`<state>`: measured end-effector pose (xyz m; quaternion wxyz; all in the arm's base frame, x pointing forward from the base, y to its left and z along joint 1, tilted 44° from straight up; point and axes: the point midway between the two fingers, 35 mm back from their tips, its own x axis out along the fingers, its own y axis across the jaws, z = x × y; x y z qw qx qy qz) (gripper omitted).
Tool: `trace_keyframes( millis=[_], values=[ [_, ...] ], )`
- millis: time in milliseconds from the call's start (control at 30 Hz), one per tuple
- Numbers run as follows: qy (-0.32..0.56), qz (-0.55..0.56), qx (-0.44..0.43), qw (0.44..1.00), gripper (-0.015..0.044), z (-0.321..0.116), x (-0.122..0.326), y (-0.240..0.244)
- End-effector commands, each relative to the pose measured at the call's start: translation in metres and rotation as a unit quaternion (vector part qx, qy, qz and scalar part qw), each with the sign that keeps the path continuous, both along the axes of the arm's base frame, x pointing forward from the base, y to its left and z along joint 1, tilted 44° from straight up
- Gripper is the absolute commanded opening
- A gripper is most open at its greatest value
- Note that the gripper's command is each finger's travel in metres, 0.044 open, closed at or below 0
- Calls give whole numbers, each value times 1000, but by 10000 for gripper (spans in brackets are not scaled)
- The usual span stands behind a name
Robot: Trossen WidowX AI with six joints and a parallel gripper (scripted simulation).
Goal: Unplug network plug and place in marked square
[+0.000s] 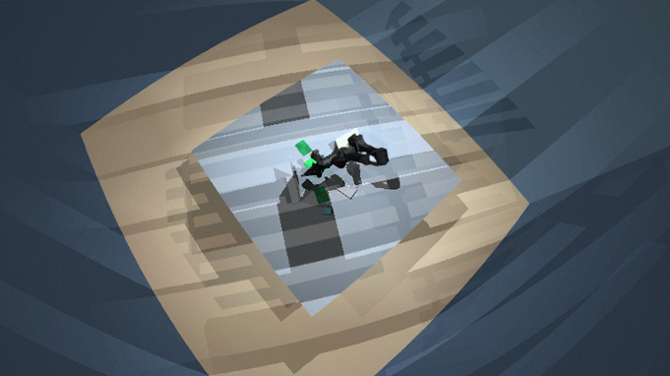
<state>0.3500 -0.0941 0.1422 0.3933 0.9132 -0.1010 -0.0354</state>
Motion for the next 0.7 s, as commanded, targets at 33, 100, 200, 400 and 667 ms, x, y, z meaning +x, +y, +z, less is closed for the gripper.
trace_keyframes(
  millis=[33, 100, 200, 400, 667],
  values=[
    [3, 0, 5, 1000, 0, -2, -3, 2],
    [3, 0, 5, 1000, 0, -1, -4, 3],
    [3, 0, 5, 1000, 0, -1, -5, 3],
    [3, 0, 5, 1000, 0, 0, -7, 5],
    [4, 0, 5, 1000, 0, 1, -9, 6]
  ],
)
